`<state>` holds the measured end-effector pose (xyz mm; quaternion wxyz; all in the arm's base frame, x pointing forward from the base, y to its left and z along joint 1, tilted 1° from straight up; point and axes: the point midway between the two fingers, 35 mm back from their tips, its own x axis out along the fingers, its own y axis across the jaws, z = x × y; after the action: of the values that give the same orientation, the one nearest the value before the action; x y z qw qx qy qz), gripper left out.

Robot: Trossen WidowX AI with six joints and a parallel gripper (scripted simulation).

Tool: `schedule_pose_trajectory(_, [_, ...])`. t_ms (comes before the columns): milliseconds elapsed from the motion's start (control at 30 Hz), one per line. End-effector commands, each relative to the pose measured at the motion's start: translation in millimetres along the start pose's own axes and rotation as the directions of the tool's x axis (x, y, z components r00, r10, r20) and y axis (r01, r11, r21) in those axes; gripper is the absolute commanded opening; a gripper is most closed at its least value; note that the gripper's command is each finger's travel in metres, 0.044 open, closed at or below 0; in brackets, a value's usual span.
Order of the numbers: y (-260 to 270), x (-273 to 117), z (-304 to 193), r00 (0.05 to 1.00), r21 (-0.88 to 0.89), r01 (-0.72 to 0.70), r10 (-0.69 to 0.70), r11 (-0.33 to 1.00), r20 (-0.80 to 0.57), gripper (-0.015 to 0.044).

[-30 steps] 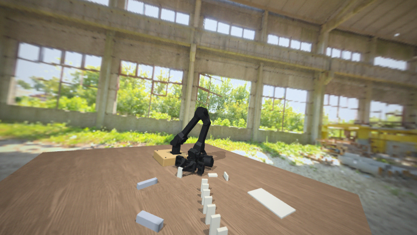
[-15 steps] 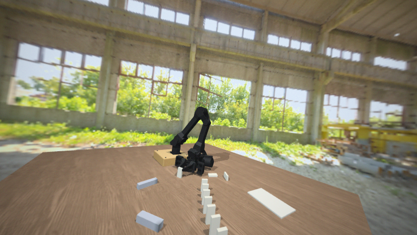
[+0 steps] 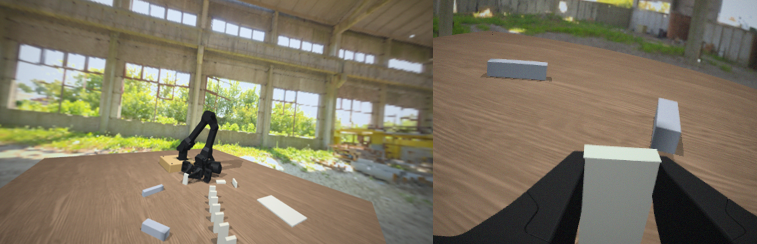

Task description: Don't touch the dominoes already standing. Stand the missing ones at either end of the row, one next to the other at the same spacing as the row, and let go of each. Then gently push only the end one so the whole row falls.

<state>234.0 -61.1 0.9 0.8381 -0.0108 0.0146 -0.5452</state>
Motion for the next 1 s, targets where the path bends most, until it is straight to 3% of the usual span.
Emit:
schedule_pose_trajectory(0, [0.1,4.7,-1.5,1.0,-0.019,0.006,-0.006,1.0,-0.015,0.0107])
schedule_pose_trajectory(967, [-3.2,4.1,-3.9,1.0,-0.069,0.003,-0.004,0.998,-0.016,0.0107])
